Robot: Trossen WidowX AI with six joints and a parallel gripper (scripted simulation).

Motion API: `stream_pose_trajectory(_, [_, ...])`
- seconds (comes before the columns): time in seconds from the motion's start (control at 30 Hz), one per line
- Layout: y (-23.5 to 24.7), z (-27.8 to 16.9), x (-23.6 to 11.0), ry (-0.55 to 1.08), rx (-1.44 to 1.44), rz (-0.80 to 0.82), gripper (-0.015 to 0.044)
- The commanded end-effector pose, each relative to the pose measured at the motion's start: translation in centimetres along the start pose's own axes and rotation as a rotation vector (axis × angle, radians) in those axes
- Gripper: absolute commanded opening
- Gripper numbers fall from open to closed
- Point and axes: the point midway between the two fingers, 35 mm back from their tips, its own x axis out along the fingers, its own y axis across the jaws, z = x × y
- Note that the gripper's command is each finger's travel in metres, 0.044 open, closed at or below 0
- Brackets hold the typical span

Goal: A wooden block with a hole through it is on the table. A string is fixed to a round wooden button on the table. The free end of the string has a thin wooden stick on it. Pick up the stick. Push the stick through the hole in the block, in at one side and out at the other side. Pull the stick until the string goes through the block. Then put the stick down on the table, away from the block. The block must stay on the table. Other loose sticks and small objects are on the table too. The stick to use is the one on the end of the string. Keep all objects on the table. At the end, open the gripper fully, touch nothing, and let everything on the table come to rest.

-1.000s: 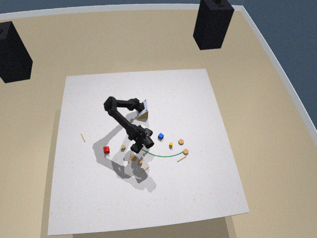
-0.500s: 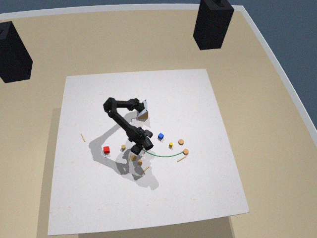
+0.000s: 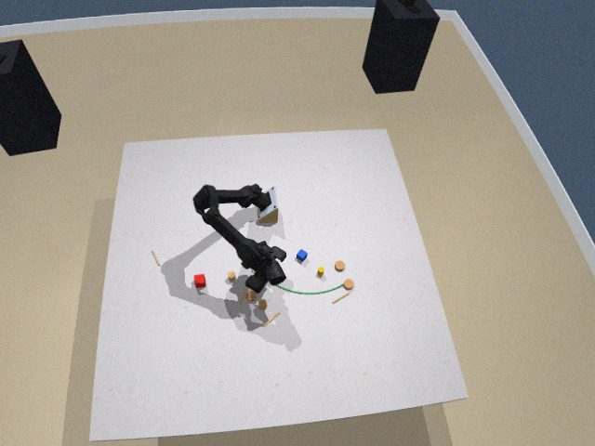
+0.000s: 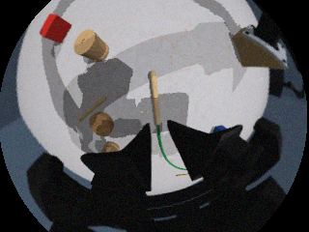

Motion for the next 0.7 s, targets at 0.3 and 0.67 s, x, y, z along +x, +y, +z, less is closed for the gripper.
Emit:
stream_pose_trajectory(0.3, [-0.06, 0.18, 1.46, -0.005, -0.006, 0.002, 0.0124])
stream_pose_trajectory(0.67, [-0.06, 0.15, 1.29, -0.003, 0.0, 0.0, 0.0])
